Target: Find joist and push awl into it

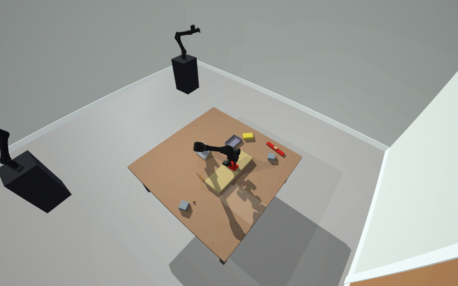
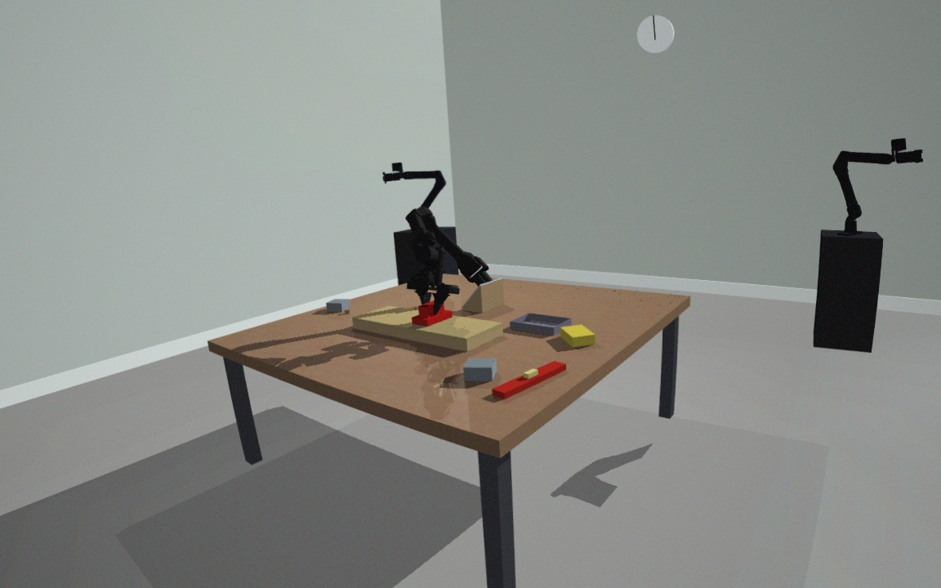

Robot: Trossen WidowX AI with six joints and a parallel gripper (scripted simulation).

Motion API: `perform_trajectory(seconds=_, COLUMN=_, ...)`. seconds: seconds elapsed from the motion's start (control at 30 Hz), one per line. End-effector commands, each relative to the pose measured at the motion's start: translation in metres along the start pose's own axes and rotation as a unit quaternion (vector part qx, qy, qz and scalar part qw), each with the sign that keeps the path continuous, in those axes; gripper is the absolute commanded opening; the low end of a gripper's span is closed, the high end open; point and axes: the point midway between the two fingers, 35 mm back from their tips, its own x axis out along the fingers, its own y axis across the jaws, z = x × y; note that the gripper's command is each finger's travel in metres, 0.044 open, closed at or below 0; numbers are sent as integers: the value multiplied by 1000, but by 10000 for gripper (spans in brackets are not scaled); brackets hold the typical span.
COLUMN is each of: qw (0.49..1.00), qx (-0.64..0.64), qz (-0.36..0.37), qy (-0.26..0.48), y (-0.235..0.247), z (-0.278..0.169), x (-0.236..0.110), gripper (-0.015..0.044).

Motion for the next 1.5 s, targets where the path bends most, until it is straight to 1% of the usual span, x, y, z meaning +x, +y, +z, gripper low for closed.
perform_trajectory(seconds=0.0, qw=1000, qx=-1, qz=-3, qy=0, y=-13, z=0, x=1, gripper=0)
perform_trajectory(seconds=1.47, qw=1000, qx=-2, qz=-6, qy=0, y=-134, z=0, x=0, gripper=0)
